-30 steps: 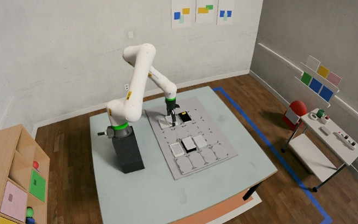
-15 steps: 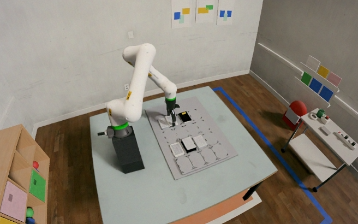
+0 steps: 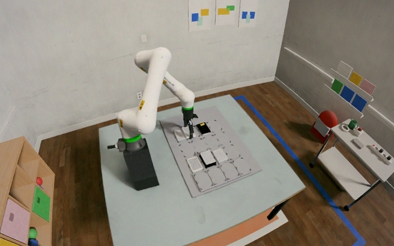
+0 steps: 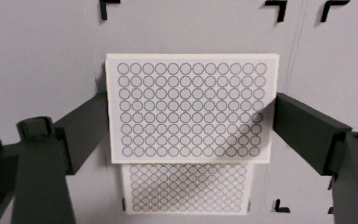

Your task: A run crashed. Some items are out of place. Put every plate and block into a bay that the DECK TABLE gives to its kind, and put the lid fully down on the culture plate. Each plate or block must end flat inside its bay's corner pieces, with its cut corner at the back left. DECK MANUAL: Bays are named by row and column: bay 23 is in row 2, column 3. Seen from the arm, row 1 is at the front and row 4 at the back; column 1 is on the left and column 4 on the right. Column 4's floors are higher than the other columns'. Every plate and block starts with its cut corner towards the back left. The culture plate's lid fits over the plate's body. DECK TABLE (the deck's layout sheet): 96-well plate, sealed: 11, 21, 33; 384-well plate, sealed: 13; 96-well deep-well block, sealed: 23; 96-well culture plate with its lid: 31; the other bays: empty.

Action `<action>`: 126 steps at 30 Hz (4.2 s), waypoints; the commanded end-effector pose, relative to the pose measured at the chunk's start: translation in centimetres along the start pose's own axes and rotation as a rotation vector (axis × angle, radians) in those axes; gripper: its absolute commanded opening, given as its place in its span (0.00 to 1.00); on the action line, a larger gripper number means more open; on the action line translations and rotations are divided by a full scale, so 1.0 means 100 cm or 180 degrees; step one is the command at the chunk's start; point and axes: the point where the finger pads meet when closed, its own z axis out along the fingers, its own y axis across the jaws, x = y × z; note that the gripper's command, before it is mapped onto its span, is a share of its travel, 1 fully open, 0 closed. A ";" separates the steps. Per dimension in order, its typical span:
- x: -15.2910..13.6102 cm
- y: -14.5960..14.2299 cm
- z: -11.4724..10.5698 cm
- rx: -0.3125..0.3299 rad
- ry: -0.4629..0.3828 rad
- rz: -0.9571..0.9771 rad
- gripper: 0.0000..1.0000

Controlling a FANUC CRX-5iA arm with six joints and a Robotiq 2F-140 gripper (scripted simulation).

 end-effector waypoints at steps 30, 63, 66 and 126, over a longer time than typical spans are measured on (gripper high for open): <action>0.001 0.000 -0.019 0.0001 0.0005 -0.0001 0.10; 0.001 0.000 -0.057 0.0001 0.0005 -0.0001 0.10; 0.001 0.000 -0.057 0.0001 0.0005 -0.0001 0.10; 0.034 0.000 -0.018 0.0001 0.0005 0.0040 0.10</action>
